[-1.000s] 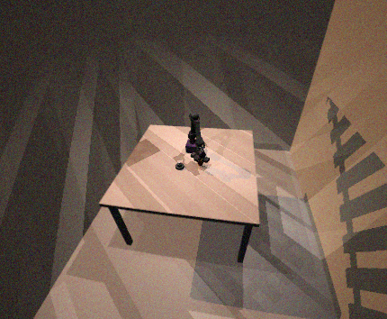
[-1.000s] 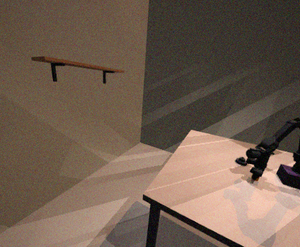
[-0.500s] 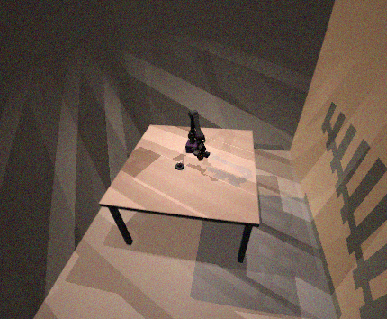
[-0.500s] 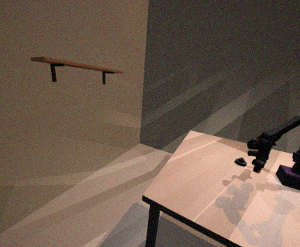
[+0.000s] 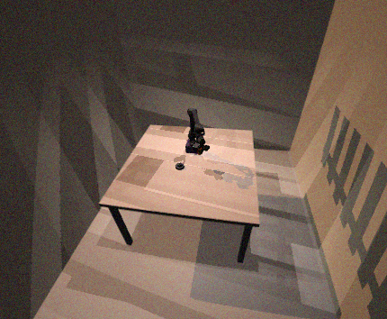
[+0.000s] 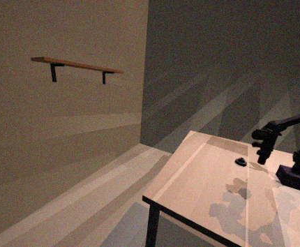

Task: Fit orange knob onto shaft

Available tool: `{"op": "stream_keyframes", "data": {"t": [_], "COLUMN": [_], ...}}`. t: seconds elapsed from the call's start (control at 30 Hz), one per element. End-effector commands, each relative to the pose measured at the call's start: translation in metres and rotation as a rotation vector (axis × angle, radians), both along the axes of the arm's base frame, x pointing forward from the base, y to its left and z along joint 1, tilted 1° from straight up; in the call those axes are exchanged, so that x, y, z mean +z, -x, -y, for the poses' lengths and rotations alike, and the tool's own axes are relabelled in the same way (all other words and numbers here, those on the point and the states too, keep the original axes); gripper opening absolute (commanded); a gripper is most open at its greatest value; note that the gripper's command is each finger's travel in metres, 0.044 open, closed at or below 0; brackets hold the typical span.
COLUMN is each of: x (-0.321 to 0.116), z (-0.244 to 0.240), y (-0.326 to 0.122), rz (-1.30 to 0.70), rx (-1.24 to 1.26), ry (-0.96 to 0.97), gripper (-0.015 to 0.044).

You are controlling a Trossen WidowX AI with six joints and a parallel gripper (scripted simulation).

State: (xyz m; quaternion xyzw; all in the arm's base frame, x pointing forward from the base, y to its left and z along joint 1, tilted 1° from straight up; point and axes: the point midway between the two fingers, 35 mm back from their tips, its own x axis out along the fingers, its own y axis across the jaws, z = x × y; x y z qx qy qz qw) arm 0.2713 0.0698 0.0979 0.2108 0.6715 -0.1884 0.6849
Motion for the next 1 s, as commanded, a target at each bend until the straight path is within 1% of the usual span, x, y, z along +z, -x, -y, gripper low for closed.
{"op": "stream_keyframes", "data": {"t": [0.0,0.97], "x": [0.005,0.065], "z": [0.003,0.035], "y": [-0.001,0.002], "rz": [0.035,0.379], "rx": [0.003,0.012], "ry": [-0.047,-0.578], "gripper": [0.0000,0.0000]}}
